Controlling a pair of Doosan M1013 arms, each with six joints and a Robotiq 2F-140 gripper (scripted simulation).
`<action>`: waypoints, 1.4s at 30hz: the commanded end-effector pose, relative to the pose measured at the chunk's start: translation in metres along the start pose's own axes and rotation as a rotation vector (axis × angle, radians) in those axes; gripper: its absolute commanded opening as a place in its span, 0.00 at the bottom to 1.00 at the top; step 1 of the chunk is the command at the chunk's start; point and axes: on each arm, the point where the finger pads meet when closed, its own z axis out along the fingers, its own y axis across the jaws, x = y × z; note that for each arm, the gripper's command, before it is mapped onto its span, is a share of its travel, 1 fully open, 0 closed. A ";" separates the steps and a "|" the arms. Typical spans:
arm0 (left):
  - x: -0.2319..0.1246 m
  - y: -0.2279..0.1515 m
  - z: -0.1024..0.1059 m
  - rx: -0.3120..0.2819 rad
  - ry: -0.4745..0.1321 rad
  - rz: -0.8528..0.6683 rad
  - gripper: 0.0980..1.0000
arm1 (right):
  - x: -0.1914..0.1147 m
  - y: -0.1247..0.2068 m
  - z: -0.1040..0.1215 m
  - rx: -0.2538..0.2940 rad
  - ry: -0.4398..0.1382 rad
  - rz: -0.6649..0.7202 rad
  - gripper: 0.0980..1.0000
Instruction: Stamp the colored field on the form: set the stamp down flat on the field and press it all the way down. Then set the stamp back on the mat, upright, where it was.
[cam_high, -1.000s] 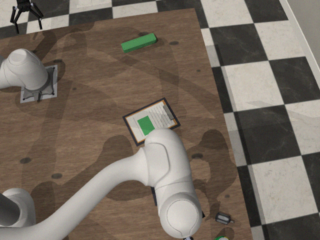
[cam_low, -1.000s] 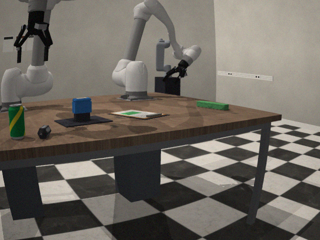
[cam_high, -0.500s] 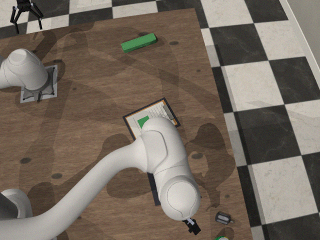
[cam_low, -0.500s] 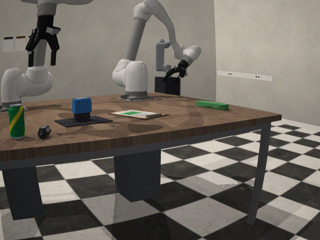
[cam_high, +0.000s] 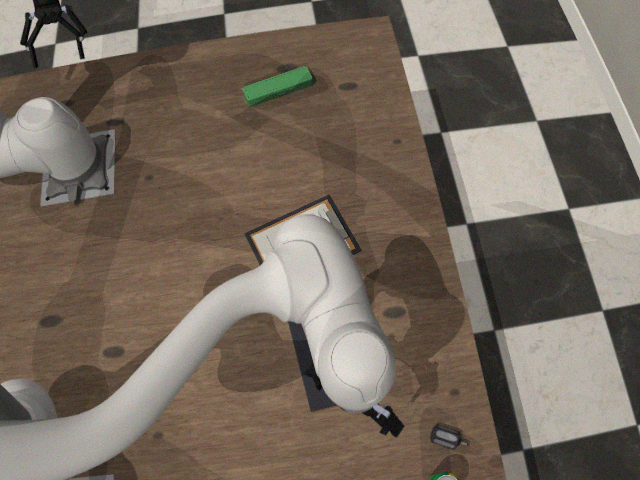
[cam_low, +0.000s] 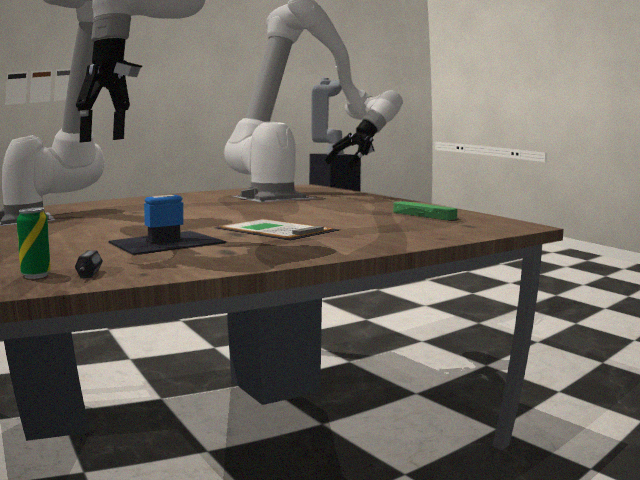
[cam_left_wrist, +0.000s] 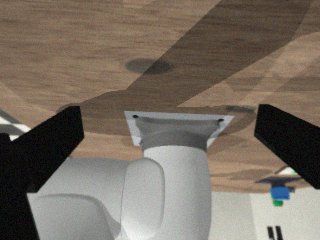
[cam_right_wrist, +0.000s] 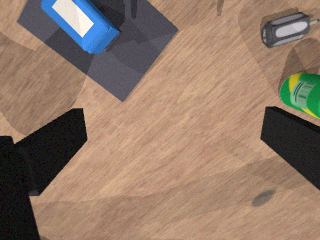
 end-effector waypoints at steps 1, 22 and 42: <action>0.001 0.002 -0.004 -0.009 0.002 0.005 1.00 | 0.008 -0.007 0.007 -0.001 -0.001 -0.059 1.00; 0.001 0.002 -0.004 -0.009 0.002 0.005 1.00 | 0.044 -0.046 0.032 -0.001 -0.002 -0.312 1.00; 0.001 0.002 -0.004 -0.009 0.002 0.005 1.00 | 0.070 -0.077 0.051 -0.001 -0.001 -0.499 1.00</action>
